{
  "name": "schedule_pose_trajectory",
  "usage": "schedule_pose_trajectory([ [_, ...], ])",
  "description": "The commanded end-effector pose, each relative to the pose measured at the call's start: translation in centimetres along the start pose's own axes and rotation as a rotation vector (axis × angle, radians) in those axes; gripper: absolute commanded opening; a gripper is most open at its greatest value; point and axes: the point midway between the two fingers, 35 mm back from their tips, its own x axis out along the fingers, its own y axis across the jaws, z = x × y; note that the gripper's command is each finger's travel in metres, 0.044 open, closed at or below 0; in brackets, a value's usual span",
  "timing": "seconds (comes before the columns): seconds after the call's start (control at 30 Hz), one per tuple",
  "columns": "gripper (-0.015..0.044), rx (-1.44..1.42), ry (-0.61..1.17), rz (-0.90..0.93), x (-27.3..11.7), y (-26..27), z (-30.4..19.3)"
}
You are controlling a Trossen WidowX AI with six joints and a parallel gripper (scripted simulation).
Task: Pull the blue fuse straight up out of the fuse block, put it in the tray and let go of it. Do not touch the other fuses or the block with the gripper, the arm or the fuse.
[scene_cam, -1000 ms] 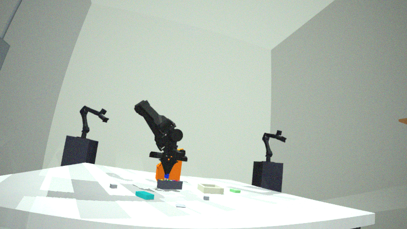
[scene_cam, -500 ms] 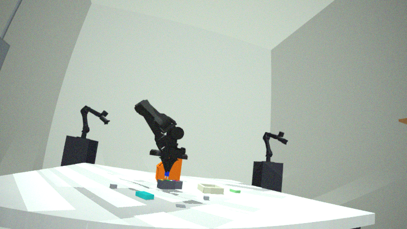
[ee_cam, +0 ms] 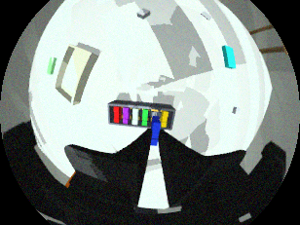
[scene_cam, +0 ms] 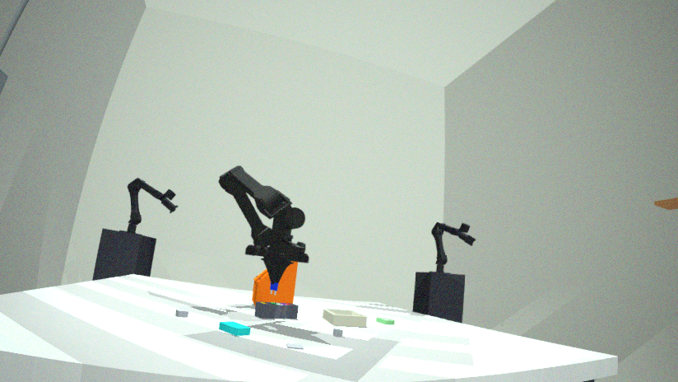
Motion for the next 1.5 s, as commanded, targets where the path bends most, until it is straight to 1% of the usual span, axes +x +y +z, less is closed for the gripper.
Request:
schedule_pose_trajectory([
  [0.0, 0.0, -0.002, -0.005, 0.011, -0.2, 1.6, 1.3],
  [0.57, 0.0, -0.004, -0.016, 0.03, -0.8, 10.5, 6.3],
  [1.13, 0.0, 0.002, -0.007, 0.016, -0.4, 20.7, 8.2],
  [1.47, 0.0, 0.002, -0.006, 0.015, 0.3, 21.1, 8.2],
])
